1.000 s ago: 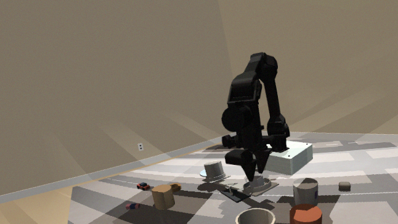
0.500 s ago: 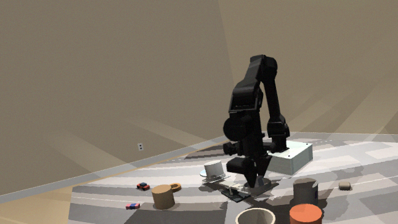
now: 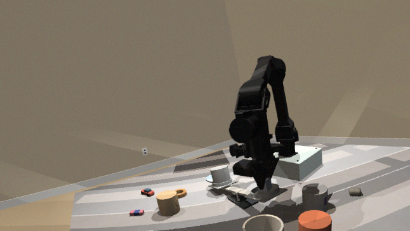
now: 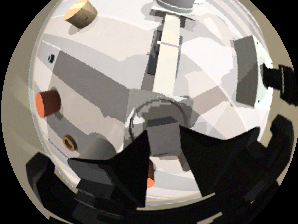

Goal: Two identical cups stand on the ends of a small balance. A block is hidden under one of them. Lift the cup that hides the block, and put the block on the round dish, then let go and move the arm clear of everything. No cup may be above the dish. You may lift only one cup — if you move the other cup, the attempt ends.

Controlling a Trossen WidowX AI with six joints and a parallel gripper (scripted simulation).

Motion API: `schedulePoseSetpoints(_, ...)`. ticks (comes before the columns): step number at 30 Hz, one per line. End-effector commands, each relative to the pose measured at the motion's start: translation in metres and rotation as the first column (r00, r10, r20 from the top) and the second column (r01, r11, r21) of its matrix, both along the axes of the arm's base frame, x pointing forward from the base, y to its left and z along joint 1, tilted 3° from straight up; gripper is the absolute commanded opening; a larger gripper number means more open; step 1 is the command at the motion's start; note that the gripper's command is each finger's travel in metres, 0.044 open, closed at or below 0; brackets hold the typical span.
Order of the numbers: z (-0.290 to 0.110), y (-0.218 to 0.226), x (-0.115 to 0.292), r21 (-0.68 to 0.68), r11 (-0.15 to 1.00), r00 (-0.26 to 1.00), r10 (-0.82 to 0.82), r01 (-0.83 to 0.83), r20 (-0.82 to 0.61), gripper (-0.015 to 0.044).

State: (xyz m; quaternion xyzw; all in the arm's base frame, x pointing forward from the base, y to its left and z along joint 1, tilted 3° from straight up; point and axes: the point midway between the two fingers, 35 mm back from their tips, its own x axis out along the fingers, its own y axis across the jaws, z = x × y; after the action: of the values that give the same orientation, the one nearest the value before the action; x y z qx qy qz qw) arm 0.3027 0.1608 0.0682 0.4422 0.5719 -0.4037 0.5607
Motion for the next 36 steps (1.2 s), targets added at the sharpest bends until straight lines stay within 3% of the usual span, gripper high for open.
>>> schedulePoseSetpoints(1,0.025,0.001,0.003,0.01,1.0,1.0,-0.002,0.002,0.014,0.0)
schedulePoseSetpoints(13,0.084,-0.004,-0.002,0.01,1.0,1.0,-0.002,0.002,0.014,0.0)
schedulePoseSetpoints(18,0.082,-0.012,0.002,0.009,1.0,1.0,-0.002,0.002,0.016,0.0)
schedulePoseSetpoints(36,0.053,-0.108,0.037,-0.007,1.0,1.0,-0.003,0.003,0.026,0.0)
